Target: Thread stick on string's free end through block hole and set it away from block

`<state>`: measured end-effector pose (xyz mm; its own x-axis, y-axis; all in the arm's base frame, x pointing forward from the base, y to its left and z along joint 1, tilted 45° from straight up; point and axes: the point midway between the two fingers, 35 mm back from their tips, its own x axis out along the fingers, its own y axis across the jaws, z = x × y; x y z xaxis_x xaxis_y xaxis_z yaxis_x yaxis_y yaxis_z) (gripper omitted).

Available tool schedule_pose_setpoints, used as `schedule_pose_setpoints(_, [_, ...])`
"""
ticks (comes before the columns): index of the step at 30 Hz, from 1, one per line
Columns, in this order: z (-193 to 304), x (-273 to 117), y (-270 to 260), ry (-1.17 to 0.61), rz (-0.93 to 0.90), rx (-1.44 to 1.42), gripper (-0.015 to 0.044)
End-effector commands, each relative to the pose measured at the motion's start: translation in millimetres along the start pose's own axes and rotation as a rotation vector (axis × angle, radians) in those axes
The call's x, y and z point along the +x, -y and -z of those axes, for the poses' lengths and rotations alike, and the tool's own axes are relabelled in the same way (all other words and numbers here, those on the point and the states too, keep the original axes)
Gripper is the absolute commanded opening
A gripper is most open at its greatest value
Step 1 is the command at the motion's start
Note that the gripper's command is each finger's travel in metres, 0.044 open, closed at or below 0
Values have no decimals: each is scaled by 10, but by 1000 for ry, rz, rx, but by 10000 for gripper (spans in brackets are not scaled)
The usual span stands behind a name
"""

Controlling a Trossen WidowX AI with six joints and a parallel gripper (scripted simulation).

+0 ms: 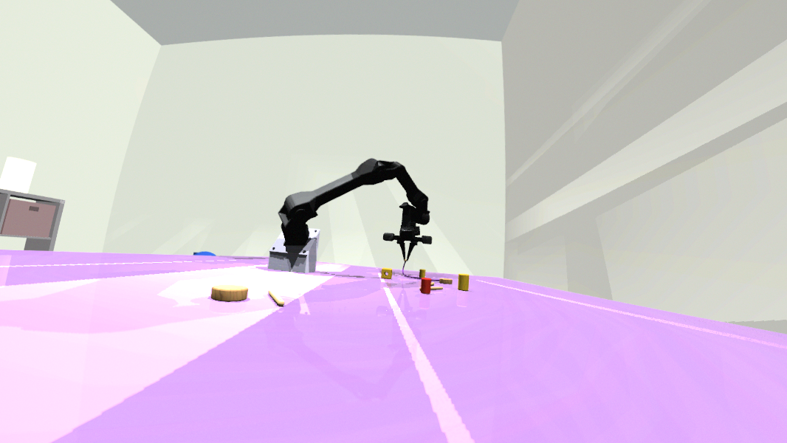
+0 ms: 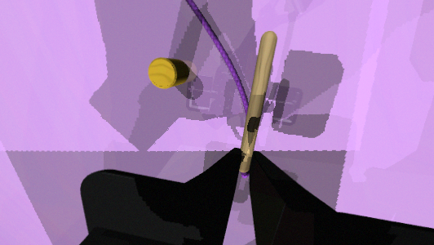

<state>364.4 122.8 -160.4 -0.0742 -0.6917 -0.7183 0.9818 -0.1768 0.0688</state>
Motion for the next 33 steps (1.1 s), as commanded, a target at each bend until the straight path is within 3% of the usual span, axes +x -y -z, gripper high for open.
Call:
schedule_pose_setpoints(1, [70, -22, 8, -6, -1, 4, 0])
schedule_pose_setpoints(33, [140, 117, 137, -11, -1, 3, 0])
